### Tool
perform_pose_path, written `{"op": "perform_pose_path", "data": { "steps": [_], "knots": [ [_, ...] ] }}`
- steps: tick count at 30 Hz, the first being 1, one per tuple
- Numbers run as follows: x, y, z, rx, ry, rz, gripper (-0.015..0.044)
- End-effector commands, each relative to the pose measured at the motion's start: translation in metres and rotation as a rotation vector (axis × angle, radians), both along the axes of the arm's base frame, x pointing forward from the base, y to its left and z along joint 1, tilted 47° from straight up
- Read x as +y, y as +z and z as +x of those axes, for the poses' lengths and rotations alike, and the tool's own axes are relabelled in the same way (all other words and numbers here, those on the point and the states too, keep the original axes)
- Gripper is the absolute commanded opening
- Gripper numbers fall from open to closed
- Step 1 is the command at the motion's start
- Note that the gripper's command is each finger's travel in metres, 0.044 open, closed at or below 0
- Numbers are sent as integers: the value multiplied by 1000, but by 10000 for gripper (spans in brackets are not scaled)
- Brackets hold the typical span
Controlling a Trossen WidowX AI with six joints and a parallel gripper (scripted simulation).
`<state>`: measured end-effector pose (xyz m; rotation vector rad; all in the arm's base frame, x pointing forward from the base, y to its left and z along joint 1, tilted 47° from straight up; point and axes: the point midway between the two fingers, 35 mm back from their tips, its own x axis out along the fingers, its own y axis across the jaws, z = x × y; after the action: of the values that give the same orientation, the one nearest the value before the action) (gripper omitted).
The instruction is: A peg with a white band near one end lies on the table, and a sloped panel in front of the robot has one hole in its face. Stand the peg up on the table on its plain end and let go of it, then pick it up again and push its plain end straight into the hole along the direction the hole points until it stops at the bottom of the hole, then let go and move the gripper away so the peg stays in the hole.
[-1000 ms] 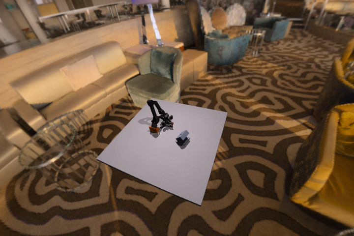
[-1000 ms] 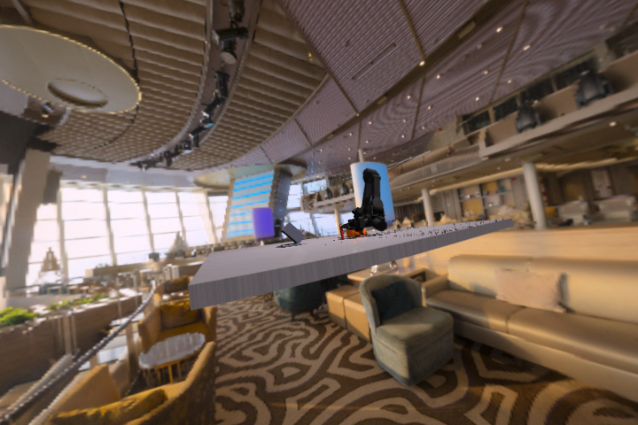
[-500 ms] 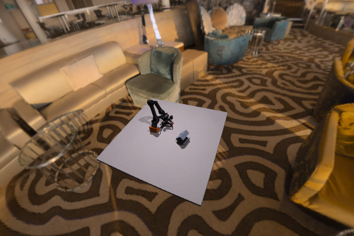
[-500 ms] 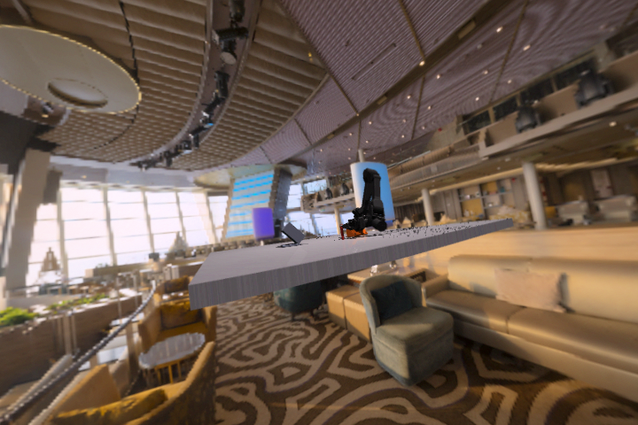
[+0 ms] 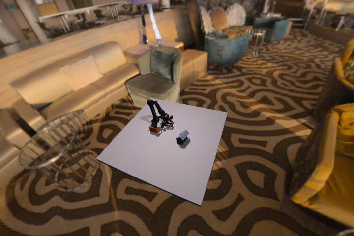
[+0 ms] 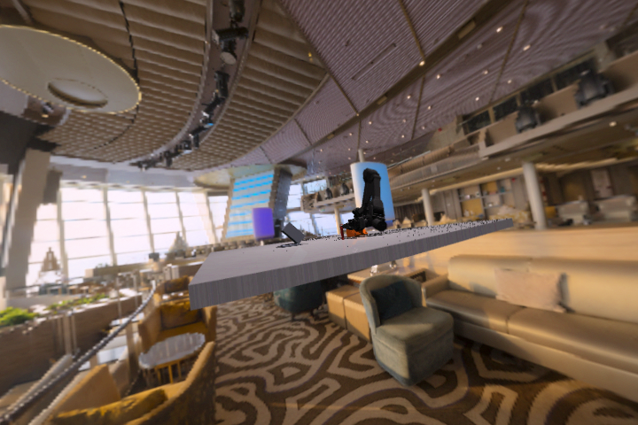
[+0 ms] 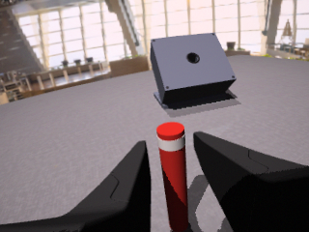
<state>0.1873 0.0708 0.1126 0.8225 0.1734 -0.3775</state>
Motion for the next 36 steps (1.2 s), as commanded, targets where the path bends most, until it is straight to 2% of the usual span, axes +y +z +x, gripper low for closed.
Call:
{"op": "perform_pose_path", "data": {
  "steps": [1, 12, 21, 29, 36],
  "knots": [
    [0, 0, 0, 0, 0, 0, 156],
    [0, 0, 0, 0, 0, 0, 440],
    [-3, 0, 2, 19, -11, 5, 440],
    [-38, 10, 17, 178, -80, 81, 440],
    [-70, 36, 21, 198, -67, 137, 440]
  ]
}}
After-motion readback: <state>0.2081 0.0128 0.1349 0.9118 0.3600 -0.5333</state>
